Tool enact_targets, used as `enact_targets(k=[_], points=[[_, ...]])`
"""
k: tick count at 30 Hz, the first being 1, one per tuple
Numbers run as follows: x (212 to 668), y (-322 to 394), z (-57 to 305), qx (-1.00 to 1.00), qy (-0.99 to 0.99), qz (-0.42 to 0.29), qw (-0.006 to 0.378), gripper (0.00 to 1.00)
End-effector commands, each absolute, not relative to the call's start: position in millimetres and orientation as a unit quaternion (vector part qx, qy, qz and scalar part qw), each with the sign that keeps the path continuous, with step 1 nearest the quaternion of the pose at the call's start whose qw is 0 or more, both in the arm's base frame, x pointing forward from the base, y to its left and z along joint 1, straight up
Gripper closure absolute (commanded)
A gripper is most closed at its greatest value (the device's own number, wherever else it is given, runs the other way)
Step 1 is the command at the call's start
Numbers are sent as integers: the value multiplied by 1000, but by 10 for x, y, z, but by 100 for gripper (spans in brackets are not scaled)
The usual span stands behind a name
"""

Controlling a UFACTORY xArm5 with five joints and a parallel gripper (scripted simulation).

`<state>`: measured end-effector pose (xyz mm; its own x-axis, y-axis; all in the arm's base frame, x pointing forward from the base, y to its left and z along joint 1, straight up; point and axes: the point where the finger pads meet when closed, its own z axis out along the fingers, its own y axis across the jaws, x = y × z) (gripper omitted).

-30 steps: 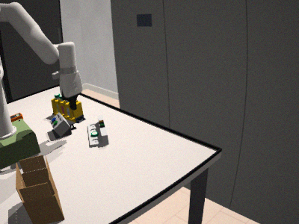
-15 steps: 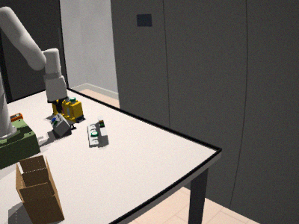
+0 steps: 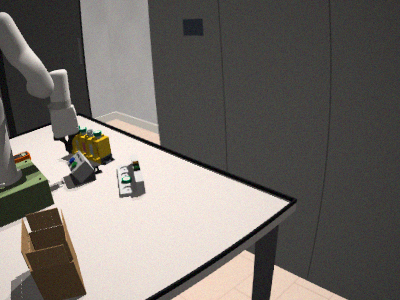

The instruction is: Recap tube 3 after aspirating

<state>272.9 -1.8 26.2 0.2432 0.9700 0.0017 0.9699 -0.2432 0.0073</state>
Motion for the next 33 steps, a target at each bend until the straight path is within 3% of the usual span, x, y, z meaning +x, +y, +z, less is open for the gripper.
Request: enact_targets(k=[1, 33], points=[[2735, -15, 206, 788, 615, 3, 4, 100], [2736, -15, 49, 788, 615, 3, 4, 100]])
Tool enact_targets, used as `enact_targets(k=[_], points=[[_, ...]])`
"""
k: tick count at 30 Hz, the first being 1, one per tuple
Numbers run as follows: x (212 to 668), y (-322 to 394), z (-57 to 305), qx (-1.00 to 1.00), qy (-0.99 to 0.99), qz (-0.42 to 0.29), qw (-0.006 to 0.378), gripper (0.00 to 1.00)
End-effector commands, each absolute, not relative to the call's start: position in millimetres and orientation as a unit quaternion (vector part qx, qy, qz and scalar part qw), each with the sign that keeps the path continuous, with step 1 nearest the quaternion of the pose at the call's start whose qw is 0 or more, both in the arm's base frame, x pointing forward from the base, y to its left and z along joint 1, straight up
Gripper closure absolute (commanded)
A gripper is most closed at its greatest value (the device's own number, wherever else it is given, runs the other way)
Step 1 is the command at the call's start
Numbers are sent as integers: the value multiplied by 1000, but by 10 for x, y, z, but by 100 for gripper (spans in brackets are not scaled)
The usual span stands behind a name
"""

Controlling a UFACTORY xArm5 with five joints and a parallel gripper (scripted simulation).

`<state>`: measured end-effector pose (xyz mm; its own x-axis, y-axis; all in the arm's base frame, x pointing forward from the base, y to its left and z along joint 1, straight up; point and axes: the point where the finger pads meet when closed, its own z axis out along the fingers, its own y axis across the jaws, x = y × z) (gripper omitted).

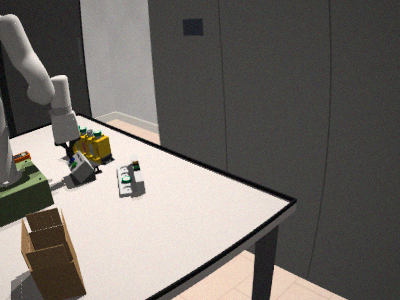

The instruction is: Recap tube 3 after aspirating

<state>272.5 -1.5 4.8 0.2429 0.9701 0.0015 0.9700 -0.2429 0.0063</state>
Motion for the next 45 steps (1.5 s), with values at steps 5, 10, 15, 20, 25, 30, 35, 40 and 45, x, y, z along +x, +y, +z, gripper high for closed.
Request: enact_targets(k=[5, 10, 15, 20, 25, 30, 35, 40, 45], points=[[2736, -16, 32, 788, 615, 3, 4, 100], [2736, -16, 15, 788, 615, 3, 4, 100], [2736, -16, 2, 788, 615, 3, 4, 100], [2736, -16, -12, 788, 615, 3, 4, 100], [2736, -16, -28, 788, 615, 3, 4, 100], [2736, -16, -45, 788, 615, 3, 4, 100], [2736, -16, 12, 788, 615, 3, 4, 100], [2735, -15, 162, 788, 615, 3, 4, 100], [2735, -15, 266, 788, 615, 3, 4, 100]])
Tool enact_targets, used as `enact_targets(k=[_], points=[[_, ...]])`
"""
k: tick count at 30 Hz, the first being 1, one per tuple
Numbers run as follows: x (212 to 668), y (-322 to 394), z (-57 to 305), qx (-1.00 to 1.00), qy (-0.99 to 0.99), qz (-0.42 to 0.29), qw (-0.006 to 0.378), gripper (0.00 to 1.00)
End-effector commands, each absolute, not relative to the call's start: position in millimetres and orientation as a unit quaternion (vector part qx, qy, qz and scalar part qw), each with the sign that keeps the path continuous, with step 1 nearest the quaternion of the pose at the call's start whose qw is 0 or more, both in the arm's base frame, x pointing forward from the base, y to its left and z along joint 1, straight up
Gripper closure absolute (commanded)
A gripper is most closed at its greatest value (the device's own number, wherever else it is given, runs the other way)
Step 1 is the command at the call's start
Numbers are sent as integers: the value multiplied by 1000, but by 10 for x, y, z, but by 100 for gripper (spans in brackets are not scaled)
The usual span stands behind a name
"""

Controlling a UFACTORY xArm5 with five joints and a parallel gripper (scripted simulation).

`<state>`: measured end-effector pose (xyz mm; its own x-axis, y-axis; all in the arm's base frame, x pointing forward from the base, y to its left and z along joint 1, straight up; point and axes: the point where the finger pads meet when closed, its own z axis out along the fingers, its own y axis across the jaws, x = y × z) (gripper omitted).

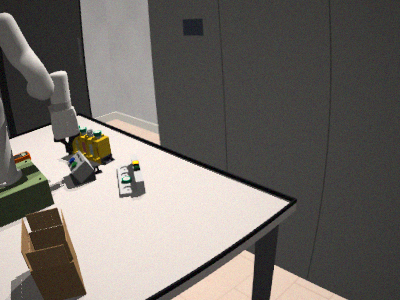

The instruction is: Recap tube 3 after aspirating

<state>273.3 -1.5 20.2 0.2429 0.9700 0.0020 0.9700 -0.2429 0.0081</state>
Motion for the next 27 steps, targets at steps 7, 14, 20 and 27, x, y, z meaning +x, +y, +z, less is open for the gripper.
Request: enact_targets(k=[7, 14, 20, 27], points=[[2735, -15, 266, 788, 615, 3, 4, 100], [3054, -309, 247, 645, 764, 2, 4, 0], [3270, -507, 234, 527, 850, 2, 5, 0], [3496, -715, 220, 390, 921, 1, 5, 0]])
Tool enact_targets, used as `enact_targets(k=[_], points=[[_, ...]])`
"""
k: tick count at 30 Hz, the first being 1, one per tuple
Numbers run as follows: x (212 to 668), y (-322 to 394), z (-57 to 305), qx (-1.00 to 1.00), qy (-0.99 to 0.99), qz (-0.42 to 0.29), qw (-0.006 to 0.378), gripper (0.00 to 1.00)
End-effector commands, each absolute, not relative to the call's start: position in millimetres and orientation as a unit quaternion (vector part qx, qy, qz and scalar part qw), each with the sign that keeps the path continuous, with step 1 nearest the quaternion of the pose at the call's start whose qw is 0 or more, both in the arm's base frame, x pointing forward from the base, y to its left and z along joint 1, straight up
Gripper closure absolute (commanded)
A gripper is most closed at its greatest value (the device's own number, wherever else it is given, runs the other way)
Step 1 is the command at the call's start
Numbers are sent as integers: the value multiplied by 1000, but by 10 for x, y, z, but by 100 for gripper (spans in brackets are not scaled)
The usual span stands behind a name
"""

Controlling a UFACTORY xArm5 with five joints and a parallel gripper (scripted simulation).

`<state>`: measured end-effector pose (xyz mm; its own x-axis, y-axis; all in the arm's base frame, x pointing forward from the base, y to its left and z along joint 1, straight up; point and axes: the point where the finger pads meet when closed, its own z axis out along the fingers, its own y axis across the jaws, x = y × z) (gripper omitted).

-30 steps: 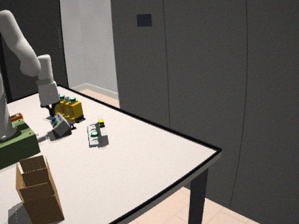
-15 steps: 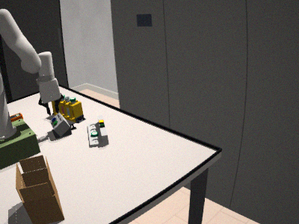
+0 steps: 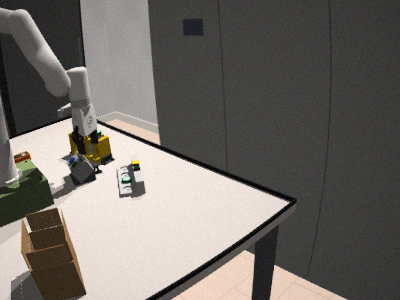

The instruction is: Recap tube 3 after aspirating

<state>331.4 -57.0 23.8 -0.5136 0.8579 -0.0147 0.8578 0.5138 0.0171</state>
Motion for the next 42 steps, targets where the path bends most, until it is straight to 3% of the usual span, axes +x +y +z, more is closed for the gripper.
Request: enact_targets(k=[1, 6, 33, 42], points=[[3533, -749, 218, 367, 930, 1, 5, 0], [3757, -955, 205, 258, 966, 0, 5, 0], [5060, -2151, 130, 258, 966, -1, 5, 0], [5059, -2150, 130, 258, 966, -1, 5, 0]])
